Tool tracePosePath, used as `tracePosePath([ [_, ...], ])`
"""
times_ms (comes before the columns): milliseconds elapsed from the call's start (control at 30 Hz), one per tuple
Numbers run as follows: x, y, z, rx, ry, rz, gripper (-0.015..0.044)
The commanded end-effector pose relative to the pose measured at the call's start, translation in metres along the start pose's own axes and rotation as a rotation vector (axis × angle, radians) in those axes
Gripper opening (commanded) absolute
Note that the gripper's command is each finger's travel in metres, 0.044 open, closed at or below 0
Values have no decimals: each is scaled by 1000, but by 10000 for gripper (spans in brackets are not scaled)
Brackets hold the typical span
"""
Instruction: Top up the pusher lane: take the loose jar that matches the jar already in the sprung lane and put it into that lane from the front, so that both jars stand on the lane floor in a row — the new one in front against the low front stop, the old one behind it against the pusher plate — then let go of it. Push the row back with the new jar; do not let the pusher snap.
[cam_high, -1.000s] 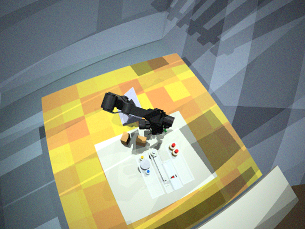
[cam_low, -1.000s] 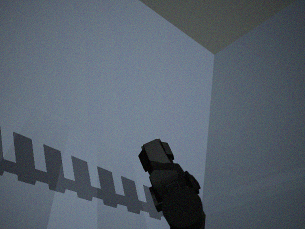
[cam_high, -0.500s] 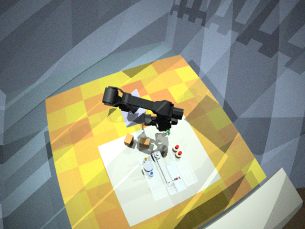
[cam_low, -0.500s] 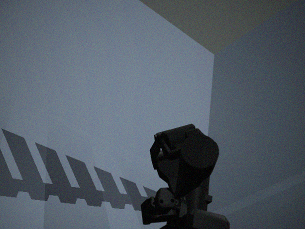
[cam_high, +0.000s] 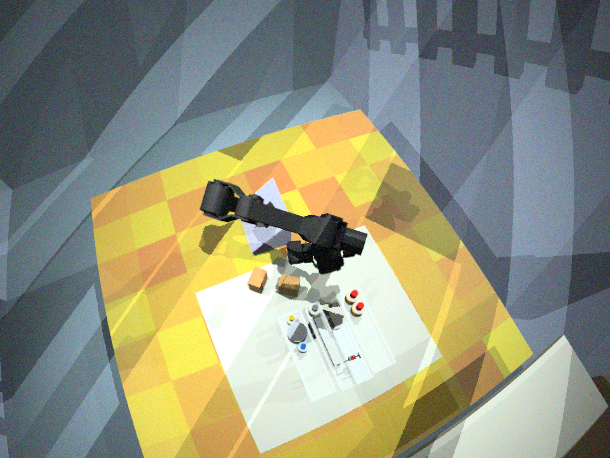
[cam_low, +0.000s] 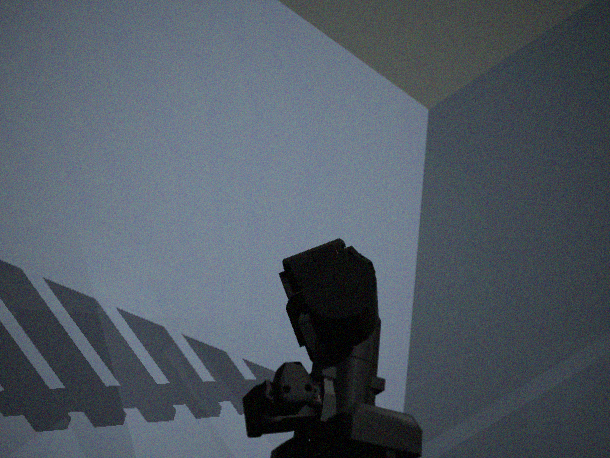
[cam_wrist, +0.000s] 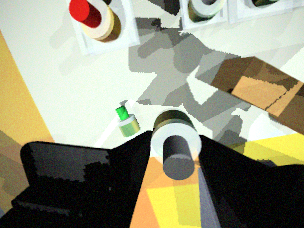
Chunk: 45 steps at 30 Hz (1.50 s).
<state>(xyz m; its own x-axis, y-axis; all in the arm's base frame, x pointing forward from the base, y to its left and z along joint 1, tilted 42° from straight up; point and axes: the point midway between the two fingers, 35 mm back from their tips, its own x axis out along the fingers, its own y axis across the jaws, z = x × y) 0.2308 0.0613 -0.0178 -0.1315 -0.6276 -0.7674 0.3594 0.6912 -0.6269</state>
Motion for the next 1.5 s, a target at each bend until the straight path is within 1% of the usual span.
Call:
tracePosePath([
  [0,4,-4,20,-50,-10,8,0],
  [500,33,-39,87,-240,-31,-23,0],
  [667,38,-39,88,-242,-32,-24,0],
  [867,57,-40,89,-242,-32,-25,0],
  [1467,58,-39,94,-242,-32,-25,0],
])
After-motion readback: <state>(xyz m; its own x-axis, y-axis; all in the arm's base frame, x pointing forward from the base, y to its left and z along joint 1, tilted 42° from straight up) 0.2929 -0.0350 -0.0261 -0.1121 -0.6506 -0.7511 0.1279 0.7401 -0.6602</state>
